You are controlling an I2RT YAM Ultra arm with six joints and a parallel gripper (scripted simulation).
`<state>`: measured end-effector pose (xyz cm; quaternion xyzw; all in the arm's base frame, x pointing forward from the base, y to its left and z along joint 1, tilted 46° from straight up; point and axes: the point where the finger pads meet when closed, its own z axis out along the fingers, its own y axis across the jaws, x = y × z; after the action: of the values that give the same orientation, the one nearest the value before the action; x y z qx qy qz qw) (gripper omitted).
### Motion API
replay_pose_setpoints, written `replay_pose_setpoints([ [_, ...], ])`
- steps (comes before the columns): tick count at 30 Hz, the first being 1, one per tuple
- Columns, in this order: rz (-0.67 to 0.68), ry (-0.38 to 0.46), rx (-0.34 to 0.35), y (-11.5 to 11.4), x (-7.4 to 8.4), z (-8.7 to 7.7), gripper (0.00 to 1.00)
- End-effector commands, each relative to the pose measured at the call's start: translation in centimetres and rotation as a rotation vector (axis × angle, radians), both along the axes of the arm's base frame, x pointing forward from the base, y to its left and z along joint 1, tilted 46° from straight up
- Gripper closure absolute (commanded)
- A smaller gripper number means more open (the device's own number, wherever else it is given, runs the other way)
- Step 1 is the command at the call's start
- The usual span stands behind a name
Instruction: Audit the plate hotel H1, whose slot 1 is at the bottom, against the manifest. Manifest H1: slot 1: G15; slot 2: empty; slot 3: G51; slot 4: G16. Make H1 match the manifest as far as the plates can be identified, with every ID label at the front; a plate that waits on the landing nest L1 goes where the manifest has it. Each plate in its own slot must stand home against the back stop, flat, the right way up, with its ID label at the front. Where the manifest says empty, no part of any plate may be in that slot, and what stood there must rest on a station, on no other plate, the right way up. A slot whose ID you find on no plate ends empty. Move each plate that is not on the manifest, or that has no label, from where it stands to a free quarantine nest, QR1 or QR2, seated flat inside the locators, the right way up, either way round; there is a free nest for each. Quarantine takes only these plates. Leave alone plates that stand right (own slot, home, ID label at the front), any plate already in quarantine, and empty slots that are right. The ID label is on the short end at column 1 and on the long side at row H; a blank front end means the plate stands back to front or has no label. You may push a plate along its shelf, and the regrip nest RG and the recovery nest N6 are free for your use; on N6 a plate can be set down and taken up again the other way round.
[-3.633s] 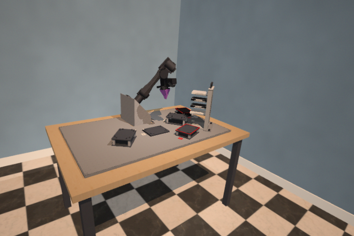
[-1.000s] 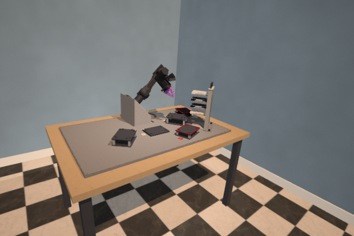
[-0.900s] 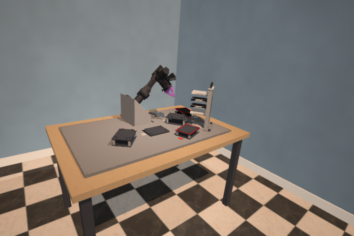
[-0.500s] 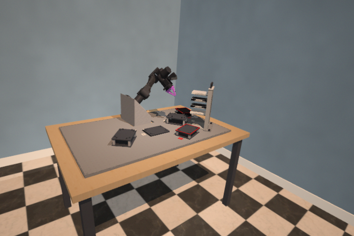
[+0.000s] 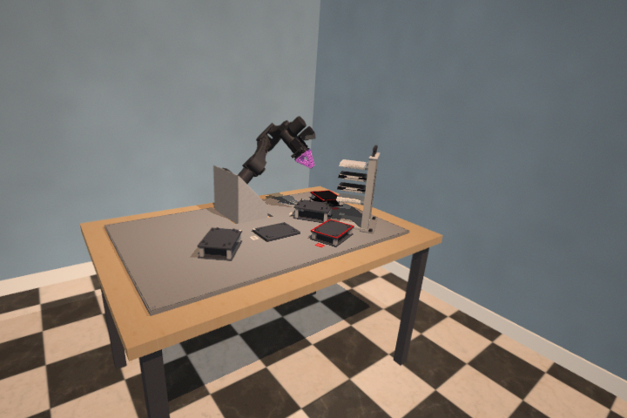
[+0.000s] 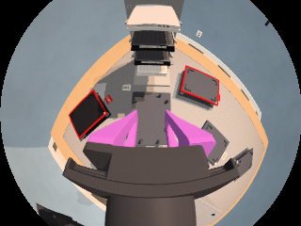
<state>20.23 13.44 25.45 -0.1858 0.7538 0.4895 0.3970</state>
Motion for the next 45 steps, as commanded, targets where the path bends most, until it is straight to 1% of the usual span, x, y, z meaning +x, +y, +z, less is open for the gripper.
replay_pose_setpoints([
  [1, -0.019, 0.017, 0.007, -1.0, 0.5, 1.3, 0.00],
  [12, -0.023, 0.016, 0.011, -3.7, 1.1, 3.8, 0.00],
  [14, -0.023, 0.016, 0.011, -3.7, 1.1, 3.8, 0.00],
  [18, -0.024, 0.015, 0.005, -4.7, 1.4, 4.6, 0.00],
  [22, -0.025, -0.061, -0.042, -5.8, 2.7, 5.3, 0.00],
  [23, -0.014, 0.018, 0.004, -5.5, 1.1, 5.4, 0.00],
  [24, -0.014, 0.018, 0.004, -5.7, 1.2, 5.6, 0.00],
  [45, -0.014, 0.018, 0.004, -5.7, 1.2, 5.6, 0.00],
])
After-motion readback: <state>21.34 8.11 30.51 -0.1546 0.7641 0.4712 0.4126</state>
